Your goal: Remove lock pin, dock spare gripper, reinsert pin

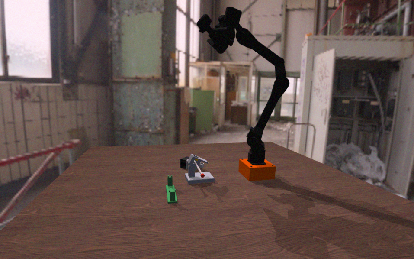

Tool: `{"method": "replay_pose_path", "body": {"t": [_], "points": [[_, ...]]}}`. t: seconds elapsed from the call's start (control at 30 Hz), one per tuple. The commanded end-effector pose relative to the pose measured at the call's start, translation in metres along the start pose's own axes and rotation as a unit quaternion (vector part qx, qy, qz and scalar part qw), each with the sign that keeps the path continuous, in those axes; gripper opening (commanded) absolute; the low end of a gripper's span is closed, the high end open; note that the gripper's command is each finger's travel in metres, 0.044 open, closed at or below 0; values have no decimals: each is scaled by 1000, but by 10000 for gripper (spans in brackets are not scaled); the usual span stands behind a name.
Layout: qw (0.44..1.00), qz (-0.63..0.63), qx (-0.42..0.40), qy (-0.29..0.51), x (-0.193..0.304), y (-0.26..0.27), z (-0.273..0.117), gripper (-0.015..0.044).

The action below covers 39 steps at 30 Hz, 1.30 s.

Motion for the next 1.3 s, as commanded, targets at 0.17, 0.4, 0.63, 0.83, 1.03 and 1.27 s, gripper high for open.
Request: {"method": "replay_pose_path", "body": {"t": [0.17,0.4,0.63,0.83,1.03,1.27], "points": [[920,-318,-151,171,116,50,-1,300],[748,-529,-312,251,206,75,-36,300],[506,-664,-477,274,284,82,-92,300],[267,-707,-603,254,334,71,-149,300],[25,-680,-703,208,369,48,-207,300],[-107,-635,-745,174,381,30,-240,300]]}}
Point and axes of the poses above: the point midway between the two fingers, 35 mm back from their tips, its own z axis out along the fingers, its own y axis across the jaws, x = y × z, the point moved 5 cm from there along -z, back along the fingers, and after that the axes turned 13 degrees about -z, right-handed, at the moved point
